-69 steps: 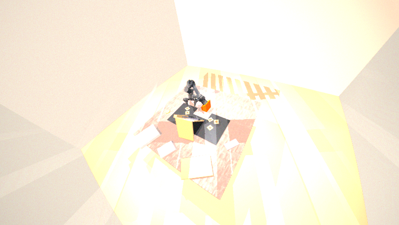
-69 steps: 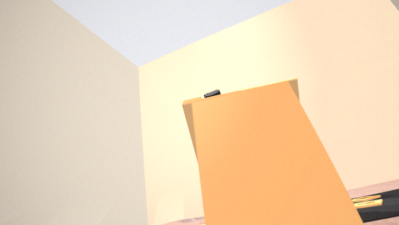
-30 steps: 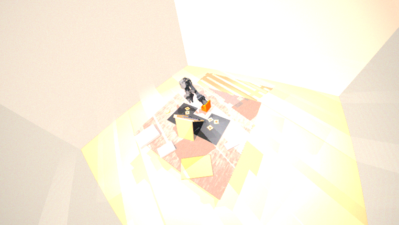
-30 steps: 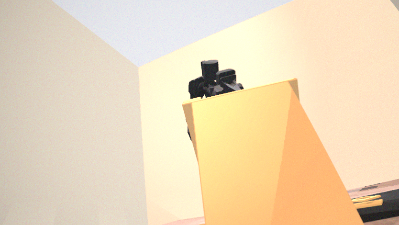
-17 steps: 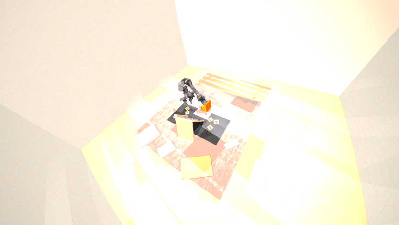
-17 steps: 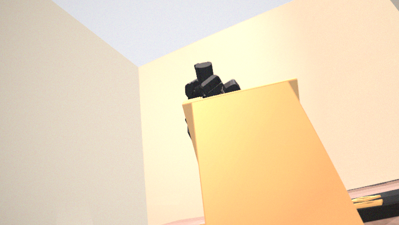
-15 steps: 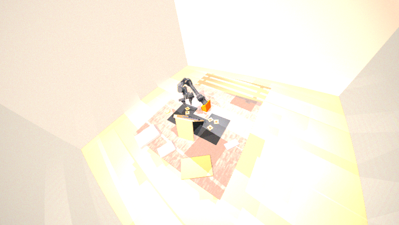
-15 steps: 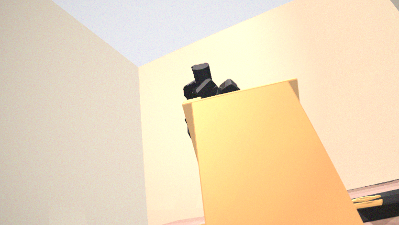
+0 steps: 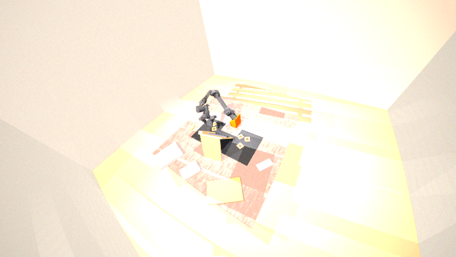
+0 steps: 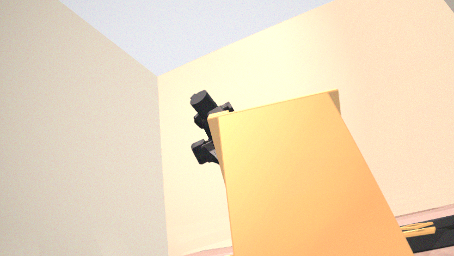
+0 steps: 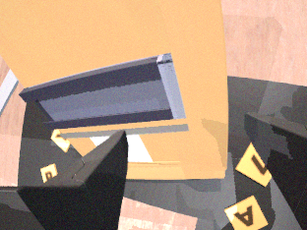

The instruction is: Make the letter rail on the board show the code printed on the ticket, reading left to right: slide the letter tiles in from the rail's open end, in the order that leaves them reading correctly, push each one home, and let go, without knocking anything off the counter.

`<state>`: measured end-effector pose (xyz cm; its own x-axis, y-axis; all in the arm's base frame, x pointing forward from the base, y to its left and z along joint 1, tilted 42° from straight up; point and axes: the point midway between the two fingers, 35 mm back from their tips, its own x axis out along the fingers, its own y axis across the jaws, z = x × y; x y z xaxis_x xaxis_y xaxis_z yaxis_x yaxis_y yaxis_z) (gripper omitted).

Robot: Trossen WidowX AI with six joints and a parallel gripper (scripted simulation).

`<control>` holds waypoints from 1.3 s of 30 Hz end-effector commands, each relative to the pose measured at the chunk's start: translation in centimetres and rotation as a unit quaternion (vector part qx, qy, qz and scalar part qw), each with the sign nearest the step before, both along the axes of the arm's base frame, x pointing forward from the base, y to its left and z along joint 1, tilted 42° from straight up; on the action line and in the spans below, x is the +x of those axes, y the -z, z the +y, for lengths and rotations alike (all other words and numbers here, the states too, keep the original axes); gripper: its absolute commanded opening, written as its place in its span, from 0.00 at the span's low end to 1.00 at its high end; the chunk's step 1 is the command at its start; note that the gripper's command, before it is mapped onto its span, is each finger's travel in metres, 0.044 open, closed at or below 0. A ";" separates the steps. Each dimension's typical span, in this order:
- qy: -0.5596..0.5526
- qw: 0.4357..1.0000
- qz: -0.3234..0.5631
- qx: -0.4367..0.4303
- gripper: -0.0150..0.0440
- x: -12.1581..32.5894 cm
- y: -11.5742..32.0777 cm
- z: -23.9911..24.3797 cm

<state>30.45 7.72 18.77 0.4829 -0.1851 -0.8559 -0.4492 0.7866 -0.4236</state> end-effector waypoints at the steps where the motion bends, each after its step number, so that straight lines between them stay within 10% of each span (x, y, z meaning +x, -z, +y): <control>1: 0.346 0.921 -0.105 0.145 0.83 2.4 0.0 -6.9; 21: 0.808 0.460 -0.320 0.184 0.83 1.3 6.2 -17.3; 39: 0.813 0.445 -0.328 0.183 0.83 1.1 6.3 -17.7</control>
